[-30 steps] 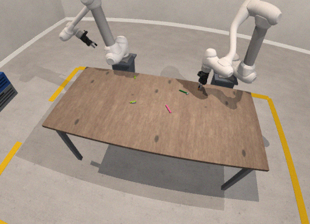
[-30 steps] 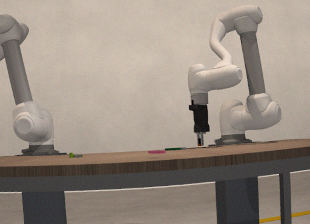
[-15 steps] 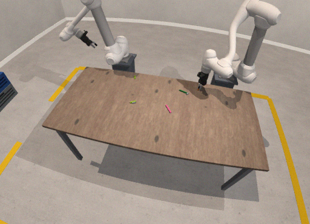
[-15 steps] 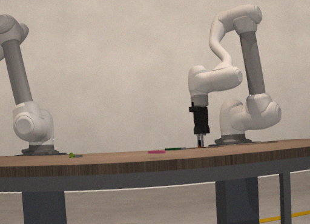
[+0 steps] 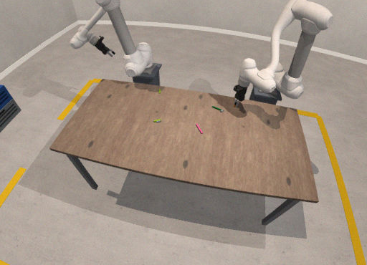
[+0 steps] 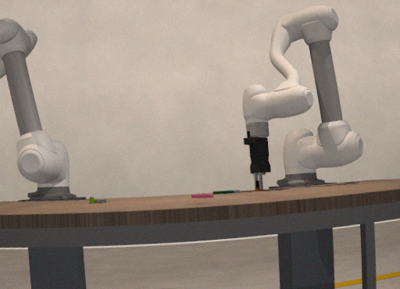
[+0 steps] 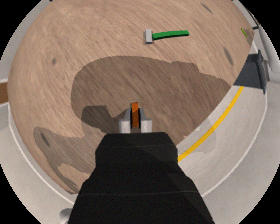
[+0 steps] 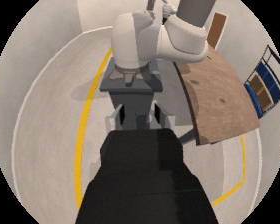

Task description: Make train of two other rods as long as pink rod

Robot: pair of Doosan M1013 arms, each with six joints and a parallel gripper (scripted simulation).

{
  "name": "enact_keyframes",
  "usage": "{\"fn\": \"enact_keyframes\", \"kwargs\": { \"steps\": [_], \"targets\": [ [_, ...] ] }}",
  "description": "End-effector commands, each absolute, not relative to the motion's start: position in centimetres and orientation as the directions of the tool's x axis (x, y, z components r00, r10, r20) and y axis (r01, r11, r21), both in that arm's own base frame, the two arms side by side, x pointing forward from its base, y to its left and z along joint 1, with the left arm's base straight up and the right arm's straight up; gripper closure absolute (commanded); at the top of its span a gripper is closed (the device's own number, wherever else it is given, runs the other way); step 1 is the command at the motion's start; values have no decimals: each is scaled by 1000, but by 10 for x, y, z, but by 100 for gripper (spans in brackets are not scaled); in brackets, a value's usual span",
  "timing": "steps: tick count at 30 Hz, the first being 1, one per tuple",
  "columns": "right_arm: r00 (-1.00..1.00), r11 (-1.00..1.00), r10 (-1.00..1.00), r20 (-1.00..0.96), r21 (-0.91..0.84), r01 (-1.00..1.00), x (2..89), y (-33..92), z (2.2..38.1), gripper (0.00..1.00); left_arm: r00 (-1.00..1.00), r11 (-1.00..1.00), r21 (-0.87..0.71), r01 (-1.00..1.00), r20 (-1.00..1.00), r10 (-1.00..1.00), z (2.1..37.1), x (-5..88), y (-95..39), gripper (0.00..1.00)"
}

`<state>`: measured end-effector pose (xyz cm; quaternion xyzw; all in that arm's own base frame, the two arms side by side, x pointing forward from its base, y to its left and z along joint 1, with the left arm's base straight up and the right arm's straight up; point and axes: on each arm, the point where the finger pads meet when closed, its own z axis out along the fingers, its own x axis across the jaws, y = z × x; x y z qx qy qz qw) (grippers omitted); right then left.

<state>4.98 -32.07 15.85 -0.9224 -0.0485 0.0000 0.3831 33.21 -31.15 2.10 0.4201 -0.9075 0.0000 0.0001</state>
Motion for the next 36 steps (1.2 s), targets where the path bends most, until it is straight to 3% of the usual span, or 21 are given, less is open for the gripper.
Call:
{"fn": "enact_keyframes", "kwargs": {
  "steps": [1, 19, 20, 24, 28, 36],
  "targets": [
    [995, -702, 89, 38, -706, 90, 50, -321, 159, 0, -647, 647, -1, -762, 0, -762, 21, 332, -312, 76],
    [995, -702, 89, 38, -706, 90, 50, -321, 159, 0, -647, 647, -1, -762, 0, -762, 21, 332, -312, 76],
    [995, -702, 89, 38, -706, 90, 50, -321, 159, 0, -647, 647, -1, -762, 0, -762, 21, 332, -312, 70],
    [995, -702, 89, 38, -706, 90, 50, -321, 159, 0, -647, 647, -1, -762, 0, -762, 21, 332, -312, 70],
    [995, -702, 89, 38, -706, 90, 50, -321, 159, 0, -647, 647, -1, -762, 0, -762, 21, 332, -312, 58],
    [995, -702, 89, 38, -706, 90, 50, -321, 159, 0, -647, 647, -1, -762, 0, -762, 21, 332, -312, 46]
  ]
}}
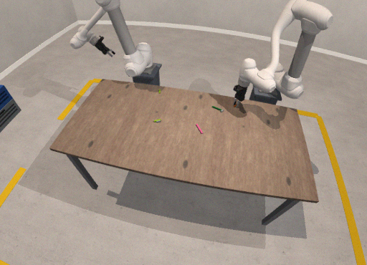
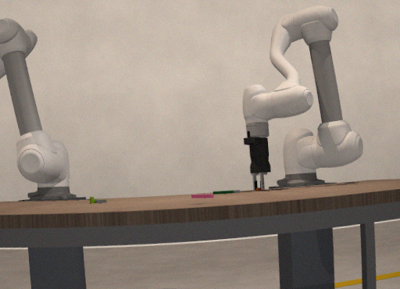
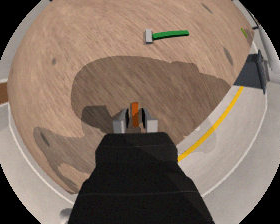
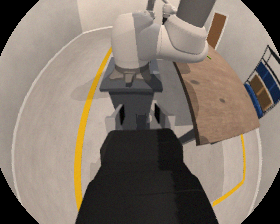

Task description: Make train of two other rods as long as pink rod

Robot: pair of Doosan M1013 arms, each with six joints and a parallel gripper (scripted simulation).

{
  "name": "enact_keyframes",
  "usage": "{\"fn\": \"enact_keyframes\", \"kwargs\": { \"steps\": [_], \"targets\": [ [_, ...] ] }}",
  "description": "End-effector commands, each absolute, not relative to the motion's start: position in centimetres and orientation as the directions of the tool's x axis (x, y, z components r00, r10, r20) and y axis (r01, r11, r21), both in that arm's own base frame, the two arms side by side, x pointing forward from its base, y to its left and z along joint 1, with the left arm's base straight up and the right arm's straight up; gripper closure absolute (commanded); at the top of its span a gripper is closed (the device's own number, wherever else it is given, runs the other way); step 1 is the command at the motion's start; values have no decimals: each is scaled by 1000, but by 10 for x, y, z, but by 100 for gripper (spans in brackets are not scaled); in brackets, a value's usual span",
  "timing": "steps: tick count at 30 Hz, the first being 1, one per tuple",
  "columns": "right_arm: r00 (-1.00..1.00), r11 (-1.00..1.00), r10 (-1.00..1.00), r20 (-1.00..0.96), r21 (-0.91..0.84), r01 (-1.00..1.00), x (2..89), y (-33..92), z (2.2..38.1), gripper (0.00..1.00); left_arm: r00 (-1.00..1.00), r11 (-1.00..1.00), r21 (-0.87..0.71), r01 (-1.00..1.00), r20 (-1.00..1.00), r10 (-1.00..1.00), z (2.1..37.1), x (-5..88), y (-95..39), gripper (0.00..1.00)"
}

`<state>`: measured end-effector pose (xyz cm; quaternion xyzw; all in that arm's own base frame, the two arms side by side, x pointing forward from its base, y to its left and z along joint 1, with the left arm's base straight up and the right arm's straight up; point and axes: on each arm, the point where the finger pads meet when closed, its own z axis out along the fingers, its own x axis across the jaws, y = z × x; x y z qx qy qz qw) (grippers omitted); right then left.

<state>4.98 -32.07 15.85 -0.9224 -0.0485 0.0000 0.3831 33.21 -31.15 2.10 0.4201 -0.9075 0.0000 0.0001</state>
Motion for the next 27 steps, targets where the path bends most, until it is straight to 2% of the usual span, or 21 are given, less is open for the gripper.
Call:
{"fn": "enact_keyframes", "kwargs": {
  "steps": [1, 14, 21, 27],
  "targets": [
    [995, -702, 89, 38, -706, 90, 50, -321, 159, 0, -647, 647, -1, -762, 0, -762, 21, 332, -312, 46],
    [995, -702, 89, 38, -706, 90, 50, -321, 159, 0, -647, 647, -1, -762, 0, -762, 26, 332, -312, 46],
    [995, -702, 89, 38, -706, 90, 50, -321, 159, 0, -647, 647, -1, -762, 0, -762, 43, 333, -312, 46],
    [995, -702, 89, 38, -706, 90, 50, -321, 159, 0, -647, 647, -1, -762, 0, -762, 75, 333, -312, 46]
  ]
}}
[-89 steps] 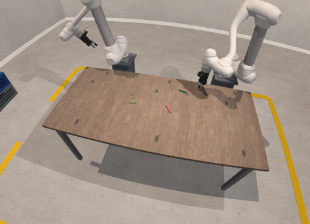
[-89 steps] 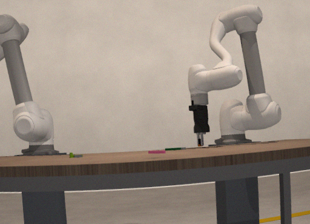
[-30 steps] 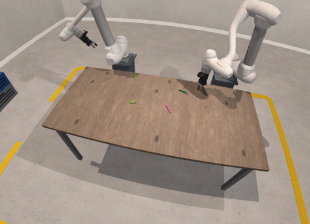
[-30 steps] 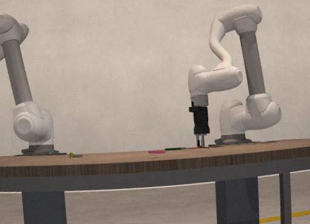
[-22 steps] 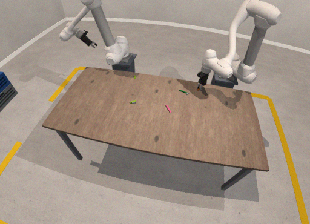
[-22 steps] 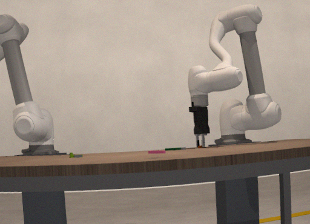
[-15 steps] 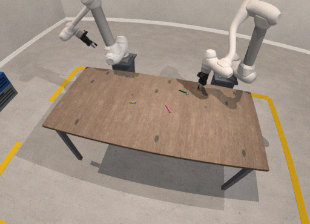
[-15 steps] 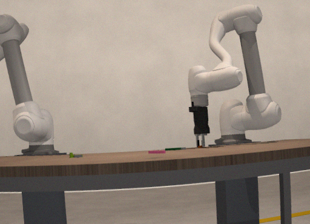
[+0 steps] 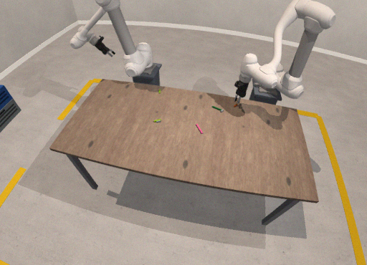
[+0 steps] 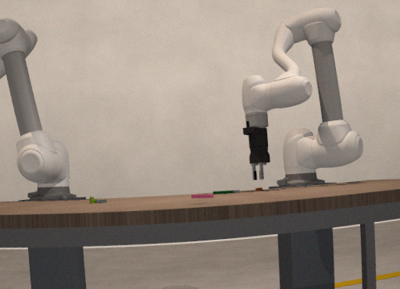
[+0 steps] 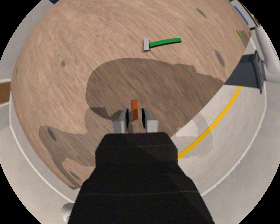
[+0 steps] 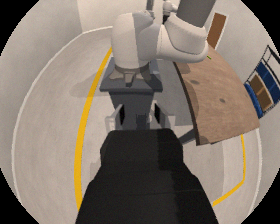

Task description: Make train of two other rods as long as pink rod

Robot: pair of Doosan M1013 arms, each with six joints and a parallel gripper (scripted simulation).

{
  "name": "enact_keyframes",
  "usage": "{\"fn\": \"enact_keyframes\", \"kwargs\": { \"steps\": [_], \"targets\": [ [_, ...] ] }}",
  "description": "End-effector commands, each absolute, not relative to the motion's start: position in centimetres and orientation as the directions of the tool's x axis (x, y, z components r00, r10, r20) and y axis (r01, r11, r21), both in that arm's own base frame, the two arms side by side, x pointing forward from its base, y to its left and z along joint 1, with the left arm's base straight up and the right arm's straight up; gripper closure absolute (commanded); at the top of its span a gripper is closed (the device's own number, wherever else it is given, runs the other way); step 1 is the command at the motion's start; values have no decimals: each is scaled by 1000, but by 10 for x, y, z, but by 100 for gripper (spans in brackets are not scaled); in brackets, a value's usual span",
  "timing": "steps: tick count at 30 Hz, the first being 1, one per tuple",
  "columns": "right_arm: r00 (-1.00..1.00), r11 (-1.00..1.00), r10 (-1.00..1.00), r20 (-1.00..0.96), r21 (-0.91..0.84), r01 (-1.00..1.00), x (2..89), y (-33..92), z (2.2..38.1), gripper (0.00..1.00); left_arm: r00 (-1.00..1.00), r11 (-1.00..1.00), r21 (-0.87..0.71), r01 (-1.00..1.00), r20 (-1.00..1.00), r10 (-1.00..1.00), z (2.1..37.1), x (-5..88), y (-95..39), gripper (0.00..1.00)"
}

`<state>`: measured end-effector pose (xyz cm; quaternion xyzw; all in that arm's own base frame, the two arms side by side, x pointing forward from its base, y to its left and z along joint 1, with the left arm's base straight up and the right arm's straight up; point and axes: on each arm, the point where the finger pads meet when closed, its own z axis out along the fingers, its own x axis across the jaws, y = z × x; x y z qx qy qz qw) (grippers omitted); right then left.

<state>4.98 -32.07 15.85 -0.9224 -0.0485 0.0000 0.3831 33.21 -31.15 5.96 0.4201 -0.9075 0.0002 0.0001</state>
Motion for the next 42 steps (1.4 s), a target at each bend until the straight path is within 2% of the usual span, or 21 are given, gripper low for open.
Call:
{"fn": "enact_keyframes", "kwargs": {
  "steps": [1, 8, 15, 16, 37, 42],
  "targets": [
    [995, -702, 89, 38, -706, 90, 50, -321, 159, 0, -647, 647, -1, -762, 0, -762, 80, 333, -312, 46],
    [995, -702, 89, 38, -706, 90, 50, -321, 159, 0, -647, 647, -1, -762, 0, -762, 108, 333, -312, 46],
    [995, -702, 89, 38, -706, 90, 50, -321, 159, 0, -647, 647, -1, -762, 0, -762, 112, 333, -312, 46],
    [995, -702, 89, 38, -706, 90, 50, -321, 159, 0, -647, 647, -1, -762, 0, -762, 112, 333, -312, 0],
    [995, -702, 89, 38, -706, 90, 50, -321, 159, 0, -645, 645, -1, -764, 0, -764, 112, 333, -314, 0],
    [995, -702, 89, 38, -706, 90, 50, -321, 159, 0, -588, 588, -1, -809, 0, -809, 123, 355, -362, 0]
  ]
}}
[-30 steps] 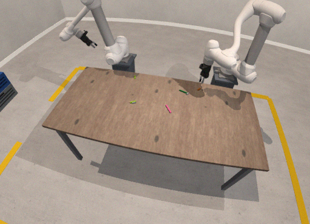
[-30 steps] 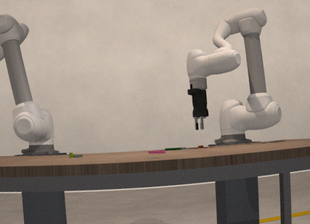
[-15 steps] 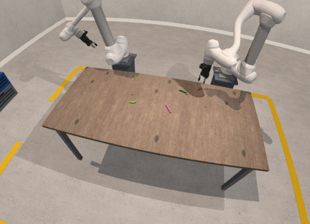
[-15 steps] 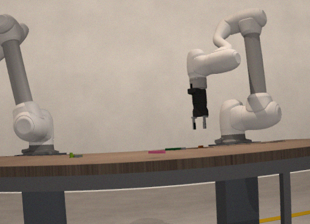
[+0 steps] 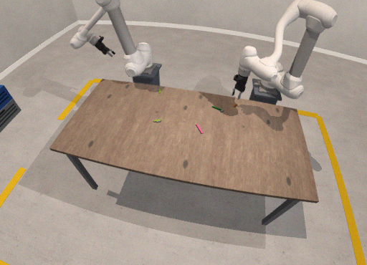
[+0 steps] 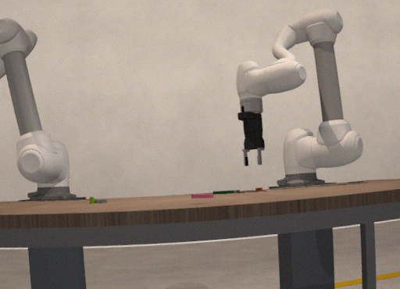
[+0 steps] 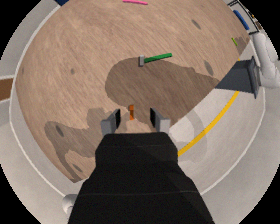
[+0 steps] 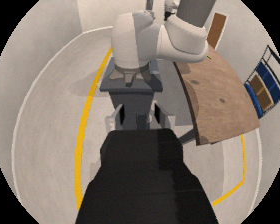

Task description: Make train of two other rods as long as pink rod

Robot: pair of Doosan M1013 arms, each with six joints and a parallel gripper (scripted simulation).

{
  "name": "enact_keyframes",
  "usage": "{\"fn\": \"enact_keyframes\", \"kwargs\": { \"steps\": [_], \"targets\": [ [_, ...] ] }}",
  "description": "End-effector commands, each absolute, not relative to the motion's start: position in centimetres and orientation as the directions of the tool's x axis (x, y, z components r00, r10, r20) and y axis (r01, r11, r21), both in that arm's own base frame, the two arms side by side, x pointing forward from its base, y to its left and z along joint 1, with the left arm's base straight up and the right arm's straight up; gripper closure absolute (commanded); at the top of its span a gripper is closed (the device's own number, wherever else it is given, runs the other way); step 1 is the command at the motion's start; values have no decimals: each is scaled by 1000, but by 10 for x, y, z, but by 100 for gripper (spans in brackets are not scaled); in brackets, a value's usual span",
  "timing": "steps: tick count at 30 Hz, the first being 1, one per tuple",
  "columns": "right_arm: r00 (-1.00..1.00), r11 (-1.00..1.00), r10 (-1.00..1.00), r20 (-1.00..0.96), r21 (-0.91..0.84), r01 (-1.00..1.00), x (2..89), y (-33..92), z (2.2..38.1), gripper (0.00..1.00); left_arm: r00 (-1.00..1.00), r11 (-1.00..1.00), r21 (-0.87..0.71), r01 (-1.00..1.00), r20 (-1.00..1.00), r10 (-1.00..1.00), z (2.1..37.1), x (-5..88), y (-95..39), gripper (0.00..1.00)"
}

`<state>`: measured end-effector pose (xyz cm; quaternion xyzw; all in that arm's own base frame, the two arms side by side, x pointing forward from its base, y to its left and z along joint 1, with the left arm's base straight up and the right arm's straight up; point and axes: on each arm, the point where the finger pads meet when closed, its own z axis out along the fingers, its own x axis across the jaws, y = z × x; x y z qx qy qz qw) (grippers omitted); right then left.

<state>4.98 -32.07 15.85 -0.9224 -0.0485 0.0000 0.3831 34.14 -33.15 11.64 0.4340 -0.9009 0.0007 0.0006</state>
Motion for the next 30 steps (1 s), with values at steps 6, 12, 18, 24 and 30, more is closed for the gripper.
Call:
{"fn": "enact_keyframes", "kwargs": {
  "steps": [6, 12, 18, 24, 30],
  "targets": [
    [995, -702, 89, 38, -706, 90, 50, -321, 159, 0, -529, 529, -1, -848, 0, -848, 132, 372, -410, 0],
    [995, -702, 89, 38, -706, 90, 50, -321, 159, 0, -454, 454, -1, -891, 0, -891, 140, 388, -470, 0],
    [995, -702, 89, 38, -706, 90, 50, -321, 159, 0, -376, 376, -1, -927, 1, -927, 145, 399, -531, 0],
    [995, -702, 89, 38, -706, 90, 50, -321, 159, 0, -305, 304, -1, -953, 1, -953, 147, 403, -585, 0],
    [995, -702, 89, 38, -706, 90, 50, -321, 159, 0, -220, 220, -1, -976, 1, -976, 146, 402, -647, 0]
  ]
}}
